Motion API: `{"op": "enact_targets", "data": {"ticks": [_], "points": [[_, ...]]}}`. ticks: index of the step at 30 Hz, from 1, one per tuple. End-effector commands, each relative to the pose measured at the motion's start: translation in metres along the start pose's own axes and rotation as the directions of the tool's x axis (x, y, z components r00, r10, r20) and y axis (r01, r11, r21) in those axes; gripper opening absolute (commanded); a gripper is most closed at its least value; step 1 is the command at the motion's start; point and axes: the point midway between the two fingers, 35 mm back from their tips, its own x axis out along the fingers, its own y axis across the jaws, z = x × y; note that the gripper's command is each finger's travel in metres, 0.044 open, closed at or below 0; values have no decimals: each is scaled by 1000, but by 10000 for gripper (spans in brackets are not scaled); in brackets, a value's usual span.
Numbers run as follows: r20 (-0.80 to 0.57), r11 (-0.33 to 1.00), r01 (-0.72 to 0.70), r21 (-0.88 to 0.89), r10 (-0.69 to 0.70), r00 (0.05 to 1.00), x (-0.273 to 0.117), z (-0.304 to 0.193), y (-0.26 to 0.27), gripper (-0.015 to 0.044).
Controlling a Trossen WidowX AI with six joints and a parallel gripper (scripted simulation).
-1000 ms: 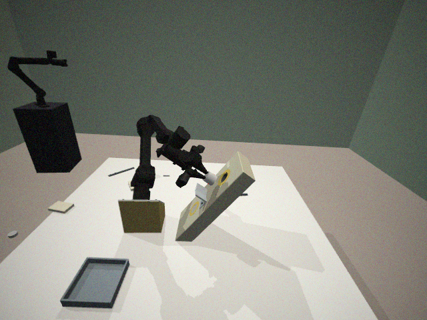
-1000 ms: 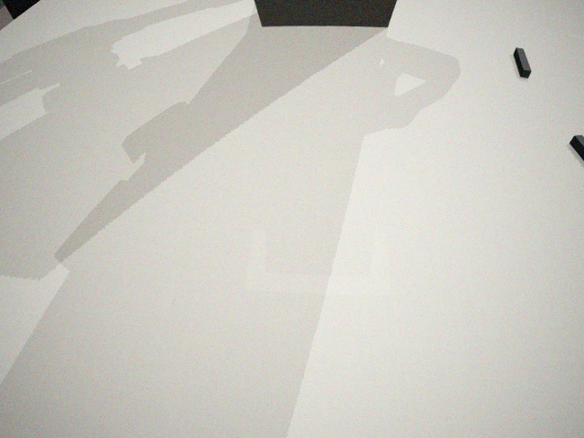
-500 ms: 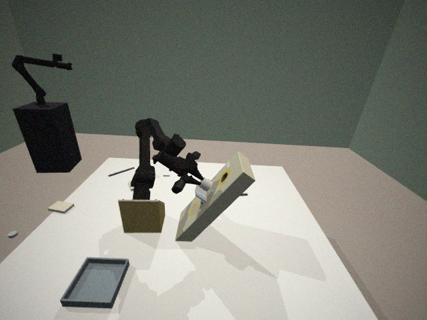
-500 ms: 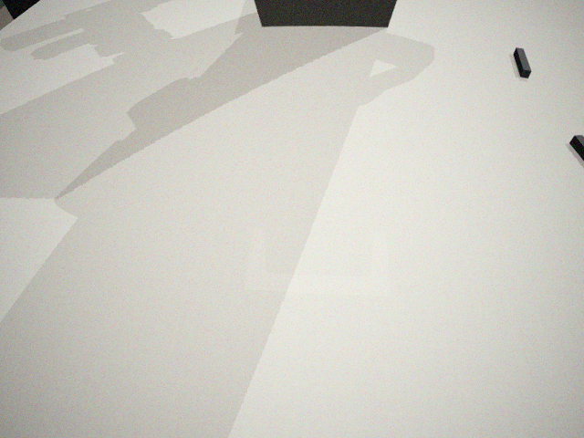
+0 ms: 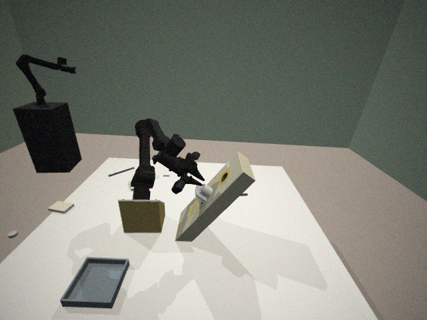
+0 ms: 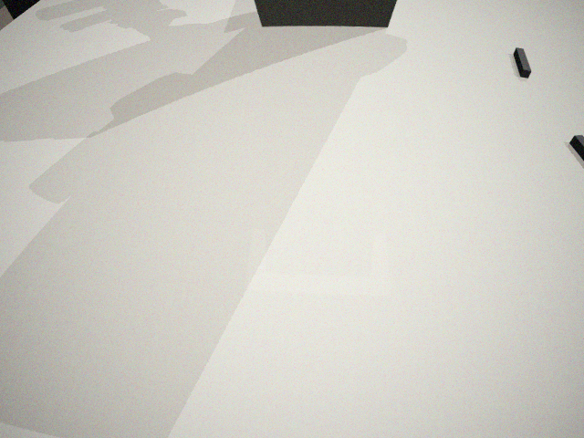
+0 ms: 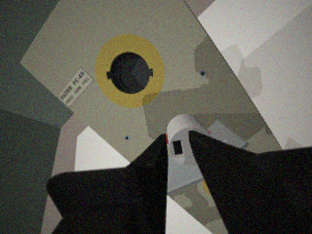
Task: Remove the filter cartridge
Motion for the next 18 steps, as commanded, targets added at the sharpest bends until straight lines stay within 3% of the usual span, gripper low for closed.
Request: {"op": "enact_targets", "data": {"ticks": [1, 6, 10, 18], "points": [[3, 1000, -5, -9, 5, 1000, -2, 10, 7, 99], [3, 1000, -5, -10, 5, 1000, -9, 54, 37, 99], [3, 1000, -5, -10, 5, 1000, -10, 60, 41, 99], [10, 1000, -4, -19, 4, 1000, -50, 102, 68, 309]]}}
